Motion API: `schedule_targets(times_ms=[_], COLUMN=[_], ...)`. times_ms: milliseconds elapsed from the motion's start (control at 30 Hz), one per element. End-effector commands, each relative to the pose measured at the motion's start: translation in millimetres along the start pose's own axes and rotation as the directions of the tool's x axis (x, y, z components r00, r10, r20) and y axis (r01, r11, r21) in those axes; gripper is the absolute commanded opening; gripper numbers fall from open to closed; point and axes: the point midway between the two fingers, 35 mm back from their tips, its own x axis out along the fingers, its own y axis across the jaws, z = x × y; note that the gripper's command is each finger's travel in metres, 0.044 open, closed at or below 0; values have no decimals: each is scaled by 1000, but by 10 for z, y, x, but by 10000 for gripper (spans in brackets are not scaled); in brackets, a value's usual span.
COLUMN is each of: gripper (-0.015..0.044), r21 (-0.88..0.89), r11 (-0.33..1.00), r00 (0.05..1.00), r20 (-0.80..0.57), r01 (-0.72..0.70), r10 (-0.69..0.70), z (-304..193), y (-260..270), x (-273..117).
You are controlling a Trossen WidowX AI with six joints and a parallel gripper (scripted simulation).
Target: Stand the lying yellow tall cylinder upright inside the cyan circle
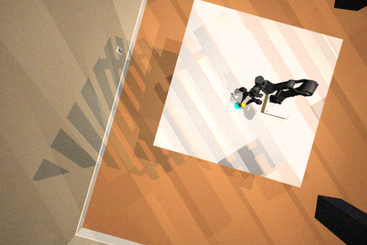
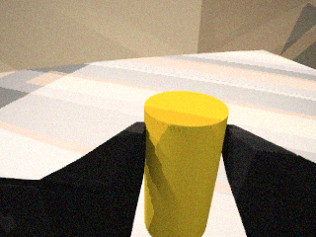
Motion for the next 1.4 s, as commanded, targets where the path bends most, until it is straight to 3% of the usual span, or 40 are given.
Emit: schedule_targets(times_ms=[0,967,1367], gripper=[105,105,105], r21=[1,1,-133], r11=[1000,1000,991], r00=[1000,1000,1000], r20=[4,3,2], r01=[-6,-6,-10], r10=[6,6,10], z=[-59,-463,-650], y=[13,123,122], x=[5,26,57])
